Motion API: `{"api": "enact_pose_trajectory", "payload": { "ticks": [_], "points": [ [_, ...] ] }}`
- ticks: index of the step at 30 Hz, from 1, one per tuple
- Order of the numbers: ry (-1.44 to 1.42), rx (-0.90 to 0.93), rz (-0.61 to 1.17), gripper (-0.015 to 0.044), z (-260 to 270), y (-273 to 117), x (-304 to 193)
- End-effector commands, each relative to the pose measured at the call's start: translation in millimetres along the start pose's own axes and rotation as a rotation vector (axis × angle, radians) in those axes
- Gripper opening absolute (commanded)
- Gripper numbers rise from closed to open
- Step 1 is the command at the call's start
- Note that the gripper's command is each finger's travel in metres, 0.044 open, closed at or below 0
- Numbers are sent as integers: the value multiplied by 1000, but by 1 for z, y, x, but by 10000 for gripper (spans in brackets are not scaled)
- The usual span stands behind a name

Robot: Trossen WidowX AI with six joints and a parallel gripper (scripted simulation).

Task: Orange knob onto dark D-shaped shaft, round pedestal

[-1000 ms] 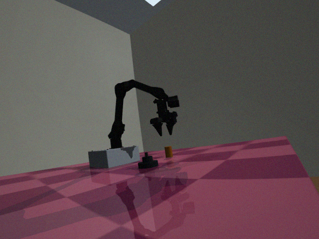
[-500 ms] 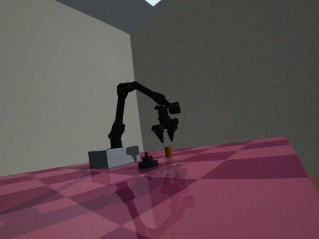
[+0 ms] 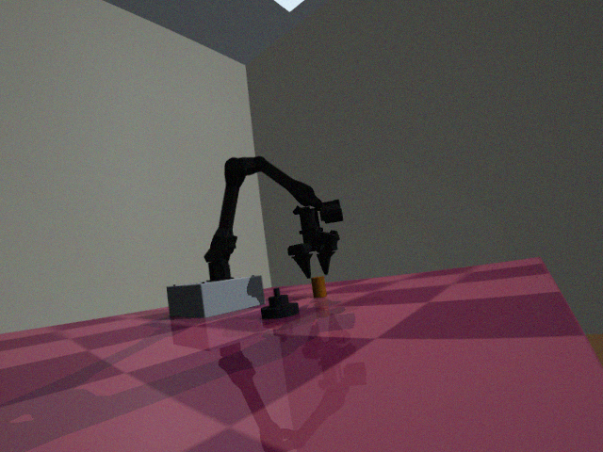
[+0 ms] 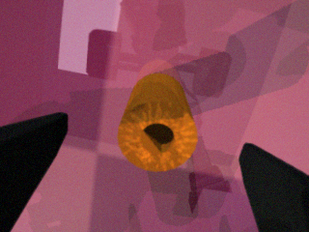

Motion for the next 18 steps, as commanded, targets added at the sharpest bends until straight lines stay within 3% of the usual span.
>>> {"api": "enact_pose_trajectory", "payload": {
  "ticks": [1, 18],
  "points": [
    [-3, 2, 3, 440, 0, 8, 0],
    [-2, 3, 2, 440, 0, 34, -1]
  ]
}}
Point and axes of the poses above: the point midway between the two fingers, 35 mm back from their tips, its own y axis out along the fingers, its own z axis across the jaws, x = y × z, the point moved 7 cm from there along -y, back along the fingers, and after that the axes turned 6 degrees about -y, right-handed, at the moved point
